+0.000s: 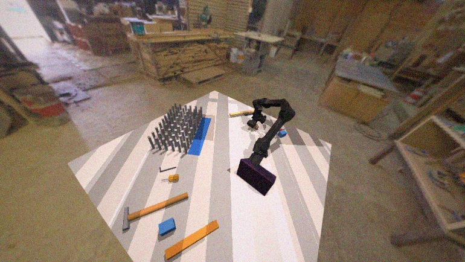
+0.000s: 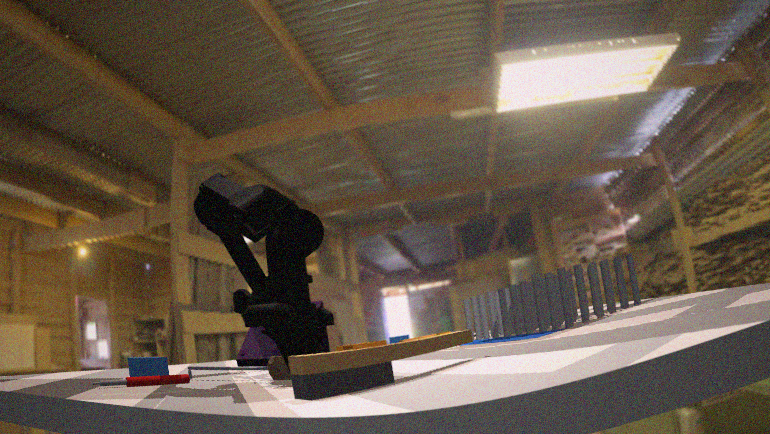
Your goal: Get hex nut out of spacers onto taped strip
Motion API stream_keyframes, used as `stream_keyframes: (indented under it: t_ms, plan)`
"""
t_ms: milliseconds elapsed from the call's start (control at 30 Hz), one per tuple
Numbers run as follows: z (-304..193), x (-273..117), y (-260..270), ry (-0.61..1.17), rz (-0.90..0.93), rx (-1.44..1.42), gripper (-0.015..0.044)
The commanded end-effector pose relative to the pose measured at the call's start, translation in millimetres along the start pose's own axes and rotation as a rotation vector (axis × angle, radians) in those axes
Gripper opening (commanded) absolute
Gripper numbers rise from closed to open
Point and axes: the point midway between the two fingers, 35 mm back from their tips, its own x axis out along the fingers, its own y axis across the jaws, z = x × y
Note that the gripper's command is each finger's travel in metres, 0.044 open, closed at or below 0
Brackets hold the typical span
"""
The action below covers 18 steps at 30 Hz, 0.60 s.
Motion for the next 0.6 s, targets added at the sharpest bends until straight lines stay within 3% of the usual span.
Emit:
stream_keyframes:
  t_ms: [0, 67, 267, 567]
  plan:
    - [-1.6, -12.8, 0.4, 0.002, -0.001, 0.002, 0.0036]
    - [-2.0, -25.0, 0.5, 0.002, -0.002, 0.003, 0.0]
    - [0.1, -57.1, 0.5, 0.001, -0.001, 0.006, 0.0]
    - [-0.1, -57.3, 0.4, 0.002, -0.002, -0.147, 0.0]
